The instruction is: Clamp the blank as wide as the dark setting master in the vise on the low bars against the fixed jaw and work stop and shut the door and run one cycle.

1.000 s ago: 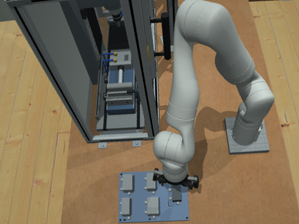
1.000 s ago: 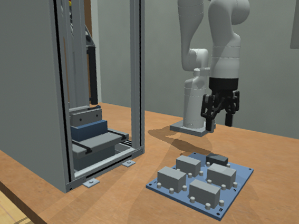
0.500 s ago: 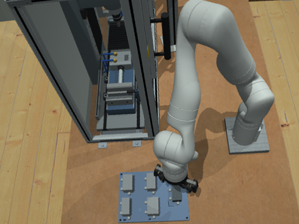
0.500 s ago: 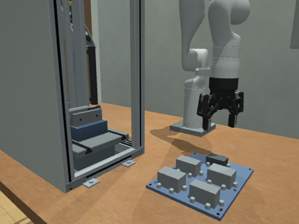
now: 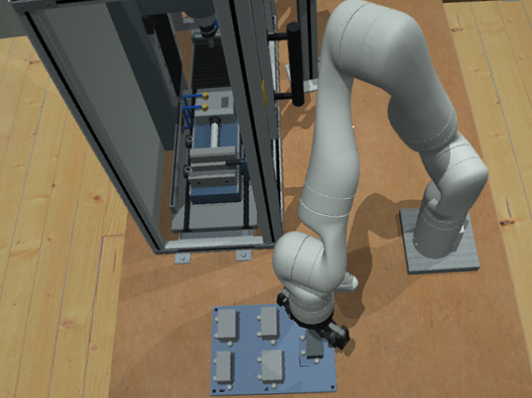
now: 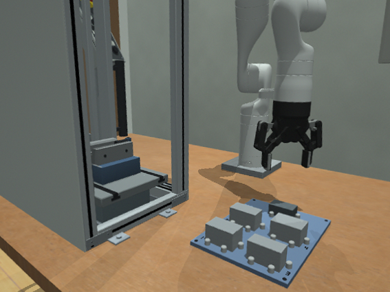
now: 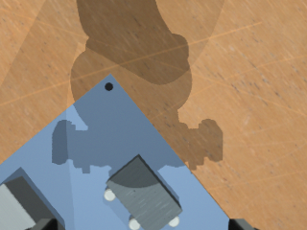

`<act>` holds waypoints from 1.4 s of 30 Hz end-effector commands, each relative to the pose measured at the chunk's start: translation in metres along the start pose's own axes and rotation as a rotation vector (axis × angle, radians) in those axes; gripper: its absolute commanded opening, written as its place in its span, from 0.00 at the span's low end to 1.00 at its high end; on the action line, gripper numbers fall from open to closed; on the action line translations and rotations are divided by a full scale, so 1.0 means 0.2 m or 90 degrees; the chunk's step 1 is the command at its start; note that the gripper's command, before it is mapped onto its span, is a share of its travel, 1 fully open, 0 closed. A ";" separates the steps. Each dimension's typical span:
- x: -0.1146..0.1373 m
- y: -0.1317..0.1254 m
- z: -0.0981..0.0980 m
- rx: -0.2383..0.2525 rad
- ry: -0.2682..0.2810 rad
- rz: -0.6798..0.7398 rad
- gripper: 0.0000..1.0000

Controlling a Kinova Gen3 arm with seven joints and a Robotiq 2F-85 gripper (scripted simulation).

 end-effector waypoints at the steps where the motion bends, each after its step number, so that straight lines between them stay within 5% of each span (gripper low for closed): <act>1: 0.00 0.00 0.00 0.000 -0.001 0.000 1.00; 8: 0.00 0.00 0.00 0.000 -0.001 0.146 1.00; 37: 0.00 0.00 0.00 0.000 -0.001 0.227 1.00; 42: 0.00 0.00 0.00 0.000 -0.001 0.374 1.00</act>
Point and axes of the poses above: the point where the finger pads meet when closed, its own z axis out along the fingers, its own y axis across the jaws, x = y × z, the point moved 4 cm from there along -z, back along the fingers, and after that the axes turned 7 degrees about -z, right-handed, at the moved point
